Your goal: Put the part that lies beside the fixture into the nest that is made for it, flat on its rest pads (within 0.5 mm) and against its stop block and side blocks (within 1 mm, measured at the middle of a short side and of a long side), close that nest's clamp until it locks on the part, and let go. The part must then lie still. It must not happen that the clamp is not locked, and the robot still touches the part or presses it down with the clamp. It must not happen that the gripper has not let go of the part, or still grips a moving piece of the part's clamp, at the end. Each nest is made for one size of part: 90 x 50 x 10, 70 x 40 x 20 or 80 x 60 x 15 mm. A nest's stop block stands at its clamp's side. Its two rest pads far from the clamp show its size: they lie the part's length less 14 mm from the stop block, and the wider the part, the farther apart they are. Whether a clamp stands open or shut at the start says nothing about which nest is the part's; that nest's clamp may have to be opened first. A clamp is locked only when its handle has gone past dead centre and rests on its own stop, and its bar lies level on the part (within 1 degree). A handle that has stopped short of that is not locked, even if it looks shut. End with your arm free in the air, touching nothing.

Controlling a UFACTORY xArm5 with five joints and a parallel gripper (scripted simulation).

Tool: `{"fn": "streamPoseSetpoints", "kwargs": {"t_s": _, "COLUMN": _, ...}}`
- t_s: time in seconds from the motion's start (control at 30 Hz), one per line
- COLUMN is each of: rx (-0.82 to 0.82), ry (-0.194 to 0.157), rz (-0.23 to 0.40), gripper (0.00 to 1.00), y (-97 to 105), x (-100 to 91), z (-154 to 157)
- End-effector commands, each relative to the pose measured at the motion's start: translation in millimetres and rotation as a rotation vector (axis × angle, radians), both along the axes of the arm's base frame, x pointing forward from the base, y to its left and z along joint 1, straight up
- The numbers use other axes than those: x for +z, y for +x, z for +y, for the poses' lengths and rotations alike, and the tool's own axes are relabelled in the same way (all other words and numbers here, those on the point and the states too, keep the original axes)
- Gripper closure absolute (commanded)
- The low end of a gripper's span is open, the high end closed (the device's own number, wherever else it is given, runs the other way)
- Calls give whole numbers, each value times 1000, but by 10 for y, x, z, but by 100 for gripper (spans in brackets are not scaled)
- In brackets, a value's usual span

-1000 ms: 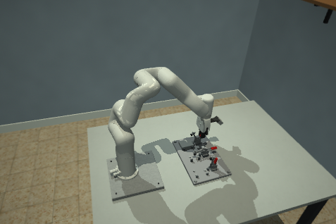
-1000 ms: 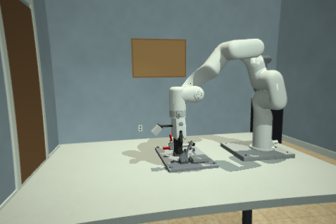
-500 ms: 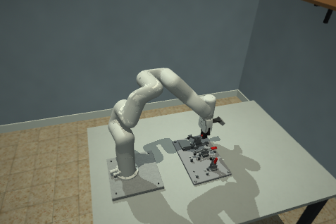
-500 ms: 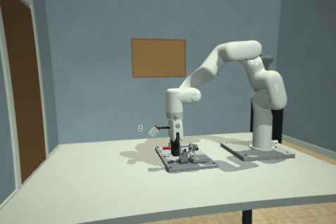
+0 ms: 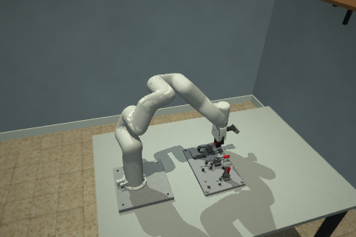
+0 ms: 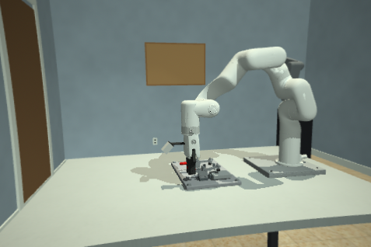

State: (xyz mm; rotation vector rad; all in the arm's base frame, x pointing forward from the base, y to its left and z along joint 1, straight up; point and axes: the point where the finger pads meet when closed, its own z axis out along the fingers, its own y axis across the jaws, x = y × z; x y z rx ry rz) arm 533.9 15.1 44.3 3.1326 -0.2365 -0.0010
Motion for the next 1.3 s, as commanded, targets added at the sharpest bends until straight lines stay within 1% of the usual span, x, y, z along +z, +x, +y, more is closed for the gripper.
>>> {"fn": "streamPoseSetpoints", "kwargs": {"t_s": 0.0, "rx": 0, "ry": 0, "rz": -2, "gripper": 100, "y": 30, "x": -22, "z": -2}}
{"fn": "streamPoseSetpoints", "kwargs": {"t_s": 0.43, "rx": 0, "ry": 0, "rz": -2, "gripper": 100, "y": 57, "x": -84, "z": -6}}
{"fn": "streamPoseSetpoints", "kwargs": {"t_s": 1.27, "rx": 0, "ry": 0, "rz": -2, "gripper": 100, "y": 60, "x": -93, "z": -6}}
